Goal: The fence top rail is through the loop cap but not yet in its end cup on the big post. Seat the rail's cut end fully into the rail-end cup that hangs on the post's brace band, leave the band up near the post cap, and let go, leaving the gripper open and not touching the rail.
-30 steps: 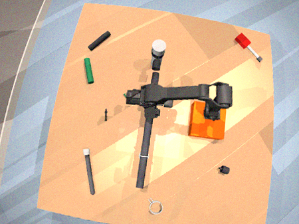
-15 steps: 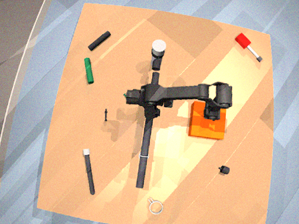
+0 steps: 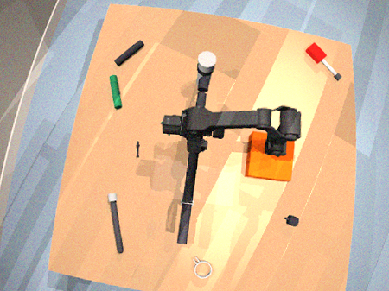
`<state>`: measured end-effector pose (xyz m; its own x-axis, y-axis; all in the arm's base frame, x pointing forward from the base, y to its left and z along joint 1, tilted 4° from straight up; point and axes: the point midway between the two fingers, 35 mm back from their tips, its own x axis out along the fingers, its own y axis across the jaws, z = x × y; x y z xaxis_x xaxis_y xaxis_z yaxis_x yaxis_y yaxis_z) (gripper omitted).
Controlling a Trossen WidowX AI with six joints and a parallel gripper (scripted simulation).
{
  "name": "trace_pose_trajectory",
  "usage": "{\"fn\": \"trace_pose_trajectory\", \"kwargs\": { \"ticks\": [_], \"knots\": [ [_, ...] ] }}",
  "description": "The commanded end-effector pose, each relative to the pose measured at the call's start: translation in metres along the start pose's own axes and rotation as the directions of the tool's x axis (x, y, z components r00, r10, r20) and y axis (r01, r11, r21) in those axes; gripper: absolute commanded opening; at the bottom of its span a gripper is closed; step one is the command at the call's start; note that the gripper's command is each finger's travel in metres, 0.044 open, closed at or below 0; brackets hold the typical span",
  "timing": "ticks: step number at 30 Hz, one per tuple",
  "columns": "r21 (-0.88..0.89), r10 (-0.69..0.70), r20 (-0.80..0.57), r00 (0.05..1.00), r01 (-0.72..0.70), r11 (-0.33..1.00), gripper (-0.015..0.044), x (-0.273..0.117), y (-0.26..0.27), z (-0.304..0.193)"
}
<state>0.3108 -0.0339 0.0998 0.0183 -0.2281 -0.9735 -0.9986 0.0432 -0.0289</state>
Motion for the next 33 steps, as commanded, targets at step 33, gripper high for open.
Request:
{"fn": "trace_pose_trajectory", "kwargs": {
  "ticks": [33],
  "knots": [
    [0.0,0.0,-0.002,1.0,0.0,1.0,0.0,0.006,0.001,-0.021]
  ]
}}
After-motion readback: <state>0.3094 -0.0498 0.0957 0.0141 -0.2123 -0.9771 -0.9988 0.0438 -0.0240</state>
